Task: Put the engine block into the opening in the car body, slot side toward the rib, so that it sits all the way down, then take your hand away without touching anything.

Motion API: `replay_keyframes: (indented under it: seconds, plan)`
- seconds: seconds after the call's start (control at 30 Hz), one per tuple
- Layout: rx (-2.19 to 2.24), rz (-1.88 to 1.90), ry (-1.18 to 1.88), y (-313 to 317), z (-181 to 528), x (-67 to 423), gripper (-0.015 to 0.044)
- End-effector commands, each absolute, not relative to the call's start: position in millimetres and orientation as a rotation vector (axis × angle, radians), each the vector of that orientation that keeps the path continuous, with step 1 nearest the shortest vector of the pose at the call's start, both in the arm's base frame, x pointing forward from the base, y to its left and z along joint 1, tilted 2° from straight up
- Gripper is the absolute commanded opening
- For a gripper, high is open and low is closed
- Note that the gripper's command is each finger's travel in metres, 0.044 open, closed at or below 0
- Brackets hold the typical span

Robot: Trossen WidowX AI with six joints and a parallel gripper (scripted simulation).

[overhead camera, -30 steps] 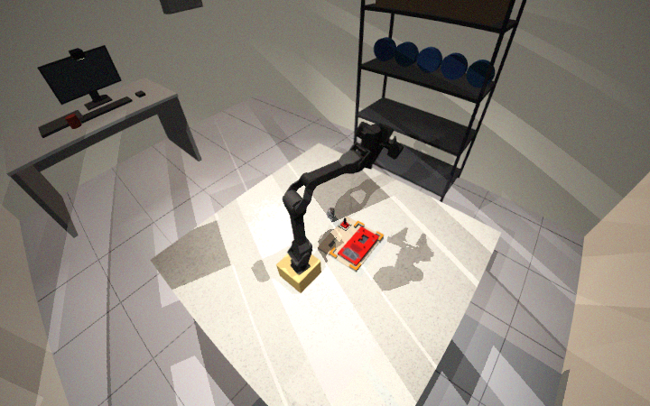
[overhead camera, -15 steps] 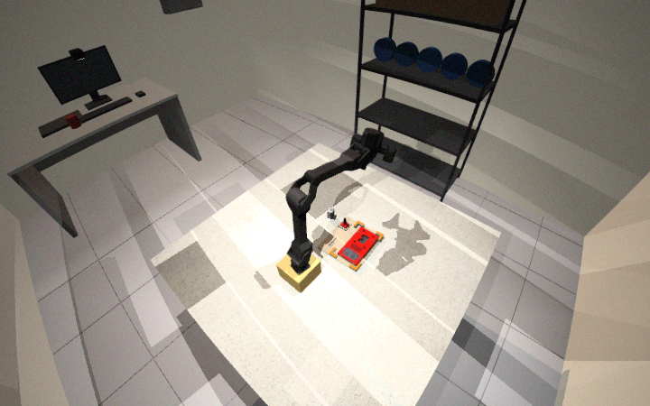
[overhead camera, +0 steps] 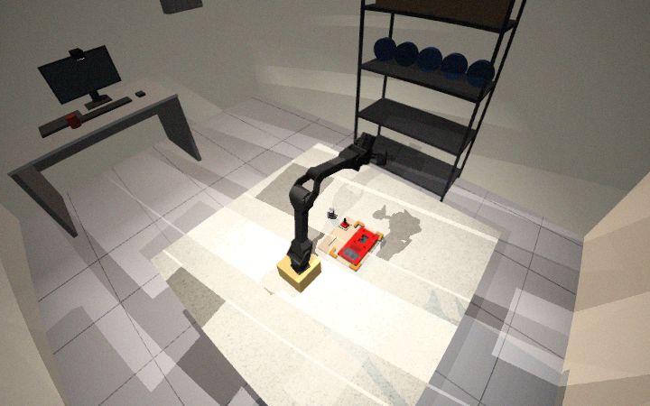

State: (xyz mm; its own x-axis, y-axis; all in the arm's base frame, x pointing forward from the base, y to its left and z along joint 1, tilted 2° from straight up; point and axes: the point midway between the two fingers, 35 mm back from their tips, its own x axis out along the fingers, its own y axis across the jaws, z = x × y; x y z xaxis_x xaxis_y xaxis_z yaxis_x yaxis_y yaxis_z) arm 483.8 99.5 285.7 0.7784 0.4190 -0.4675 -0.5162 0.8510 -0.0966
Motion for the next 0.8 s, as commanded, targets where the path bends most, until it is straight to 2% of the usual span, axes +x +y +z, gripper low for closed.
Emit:
replay_keyframes:
  seconds: [0.0, 0.77]
  plan:
    - [-0.309, 0.544, 0.505, 109.1, 264.3, 479.9, 0.044]
    - [-0.856, 0.872, 0.754, 158.6, 162.1, 431.4, 0.044]
